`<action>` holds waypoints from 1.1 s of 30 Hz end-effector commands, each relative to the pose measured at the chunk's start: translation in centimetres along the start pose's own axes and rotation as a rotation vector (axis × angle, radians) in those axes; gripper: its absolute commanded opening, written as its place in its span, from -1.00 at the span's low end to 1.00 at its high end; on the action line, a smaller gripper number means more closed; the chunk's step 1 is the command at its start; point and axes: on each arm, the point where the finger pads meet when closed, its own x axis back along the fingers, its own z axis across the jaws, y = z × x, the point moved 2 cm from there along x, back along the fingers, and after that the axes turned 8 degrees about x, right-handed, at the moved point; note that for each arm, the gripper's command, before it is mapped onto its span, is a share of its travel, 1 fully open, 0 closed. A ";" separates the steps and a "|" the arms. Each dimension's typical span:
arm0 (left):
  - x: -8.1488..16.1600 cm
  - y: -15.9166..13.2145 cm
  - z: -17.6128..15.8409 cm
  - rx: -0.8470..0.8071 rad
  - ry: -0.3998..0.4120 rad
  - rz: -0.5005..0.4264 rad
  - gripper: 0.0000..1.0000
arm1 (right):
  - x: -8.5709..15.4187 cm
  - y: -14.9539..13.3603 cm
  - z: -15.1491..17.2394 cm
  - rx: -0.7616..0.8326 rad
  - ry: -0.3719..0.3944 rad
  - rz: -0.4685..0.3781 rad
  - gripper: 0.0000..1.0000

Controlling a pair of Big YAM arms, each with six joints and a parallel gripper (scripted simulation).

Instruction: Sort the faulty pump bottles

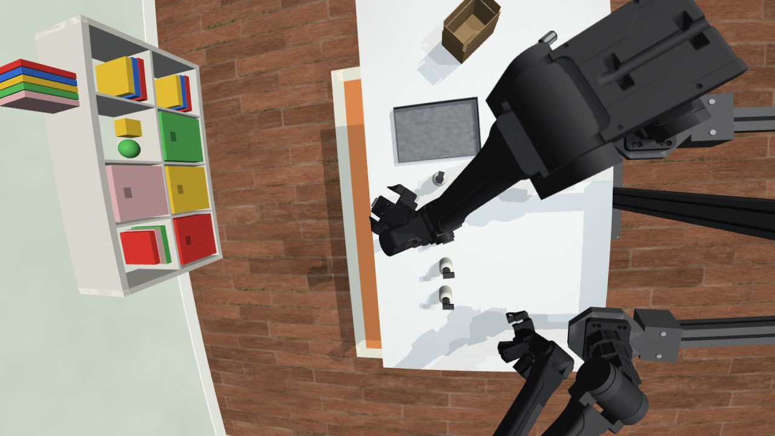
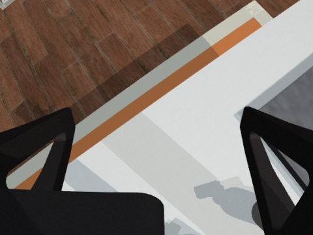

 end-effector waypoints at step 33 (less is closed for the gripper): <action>-0.4 11.0 -12.6 -0.328 -0.183 -0.257 1.00 | -2.7 1.7 -15.0 0.356 0.118 -0.026 1.00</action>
